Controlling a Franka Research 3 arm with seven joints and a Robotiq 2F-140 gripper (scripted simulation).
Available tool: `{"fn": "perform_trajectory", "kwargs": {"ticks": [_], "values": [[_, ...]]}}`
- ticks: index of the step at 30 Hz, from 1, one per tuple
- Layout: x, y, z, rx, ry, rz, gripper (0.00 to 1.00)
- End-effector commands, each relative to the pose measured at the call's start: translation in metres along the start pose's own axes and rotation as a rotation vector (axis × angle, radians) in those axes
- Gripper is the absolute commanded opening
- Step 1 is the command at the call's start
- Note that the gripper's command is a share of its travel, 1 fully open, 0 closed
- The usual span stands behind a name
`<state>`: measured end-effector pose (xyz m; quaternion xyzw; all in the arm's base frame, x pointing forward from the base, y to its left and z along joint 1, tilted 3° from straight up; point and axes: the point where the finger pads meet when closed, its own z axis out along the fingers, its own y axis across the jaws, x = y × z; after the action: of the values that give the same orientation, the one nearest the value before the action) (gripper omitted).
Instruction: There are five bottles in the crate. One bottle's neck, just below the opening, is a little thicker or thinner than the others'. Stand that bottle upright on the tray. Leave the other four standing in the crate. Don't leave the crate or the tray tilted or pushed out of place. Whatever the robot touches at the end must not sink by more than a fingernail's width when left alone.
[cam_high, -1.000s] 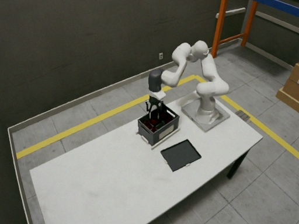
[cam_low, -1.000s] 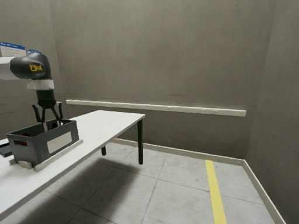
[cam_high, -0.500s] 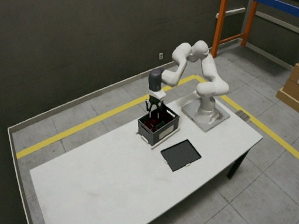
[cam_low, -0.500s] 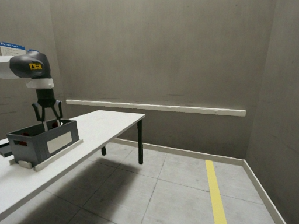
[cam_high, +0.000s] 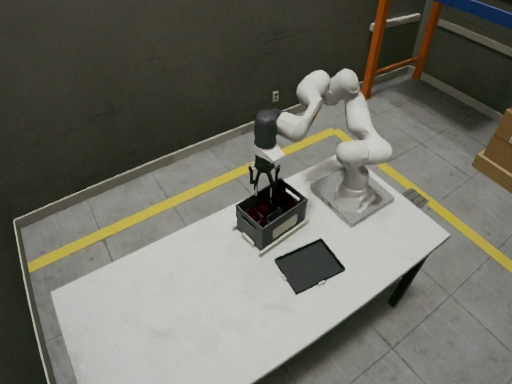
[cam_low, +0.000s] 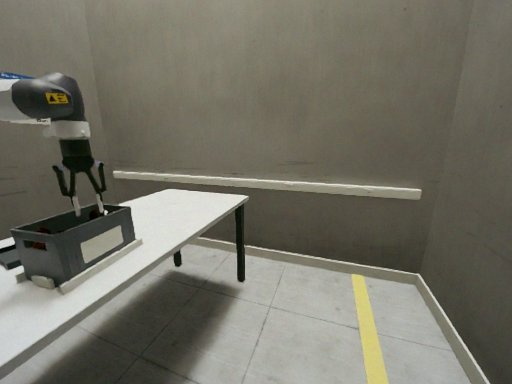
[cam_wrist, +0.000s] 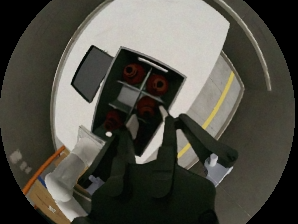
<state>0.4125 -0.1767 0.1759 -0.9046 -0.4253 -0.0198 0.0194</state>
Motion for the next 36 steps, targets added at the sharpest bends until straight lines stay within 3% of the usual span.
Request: {"fn": "perform_trajectory", "kwargs": {"ticks": [1, 11, 21, 22, 36], "values": [[-0.003, -0.003, -0.01, 0.011, -0.008, -0.007, 0.44], [-0.003, -0.003, -0.035, 0.011, -0.008, -0.007, 0.44], [-0.003, -0.003, -0.039, 0.011, -0.008, -0.007, 0.44], [-0.003, -0.003, -0.039, 0.011, -0.008, -0.007, 0.1], [-0.003, -0.003, -0.039, 0.011, -0.008, -0.007, 0.1]]}}
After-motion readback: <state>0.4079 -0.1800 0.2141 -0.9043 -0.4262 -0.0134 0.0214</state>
